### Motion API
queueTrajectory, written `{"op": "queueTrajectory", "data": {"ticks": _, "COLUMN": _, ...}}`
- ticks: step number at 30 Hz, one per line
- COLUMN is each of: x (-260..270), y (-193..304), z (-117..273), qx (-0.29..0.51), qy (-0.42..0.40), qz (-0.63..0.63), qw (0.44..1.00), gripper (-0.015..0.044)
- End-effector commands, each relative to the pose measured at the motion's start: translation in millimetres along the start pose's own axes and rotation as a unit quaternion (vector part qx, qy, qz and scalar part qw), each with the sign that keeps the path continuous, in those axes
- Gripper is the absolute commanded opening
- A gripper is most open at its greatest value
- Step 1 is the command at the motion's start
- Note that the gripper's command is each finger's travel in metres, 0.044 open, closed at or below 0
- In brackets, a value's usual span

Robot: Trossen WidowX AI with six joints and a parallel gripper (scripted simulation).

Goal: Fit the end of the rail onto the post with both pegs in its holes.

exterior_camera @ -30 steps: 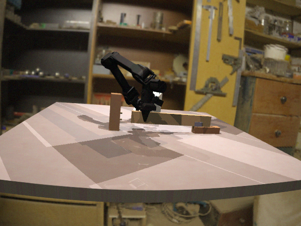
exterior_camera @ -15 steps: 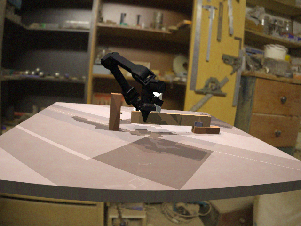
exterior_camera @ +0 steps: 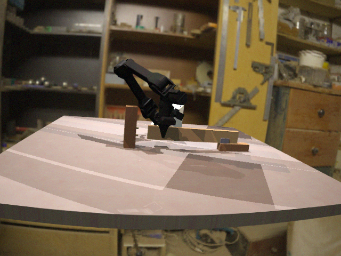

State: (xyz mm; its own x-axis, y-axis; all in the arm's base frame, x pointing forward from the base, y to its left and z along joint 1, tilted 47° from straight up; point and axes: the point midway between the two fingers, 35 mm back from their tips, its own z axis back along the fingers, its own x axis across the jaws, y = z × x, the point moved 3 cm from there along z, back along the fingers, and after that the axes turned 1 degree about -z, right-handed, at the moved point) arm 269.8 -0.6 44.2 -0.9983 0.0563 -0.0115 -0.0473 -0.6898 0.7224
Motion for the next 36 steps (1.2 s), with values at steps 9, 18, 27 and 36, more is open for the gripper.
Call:
{"op": "queueTrajectory", "data": {"ticks": 9, "x": 0, "y": 4, "z": 0, "qx": -0.001, "qy": 0.001, "qz": 0.001, "qw": 1.0, "gripper": 0.0}}
{"op": "queueTrajectory", "data": {"ticks": 18, "x": 0, "y": 7, "z": 0, "qx": 0.0, "qy": 0.001, "qz": 0.001, "qw": 1.0, "gripper": 0.0}}
{"op": "queueTrajectory", "data": {"ticks": 27, "x": 0, "y": 10, "z": 0, "qx": 0.0, "qy": 0.001, "qz": 0.001, "qw": 1.0, "gripper": 0.0}}
{"op": "queueTrajectory", "data": {"ticks": 36, "x": 0, "y": 13, "z": 1, "qx": 0.0, "qy": 0.001, "qz": 0.001, "qw": 1.0, "gripper": 0.0}}
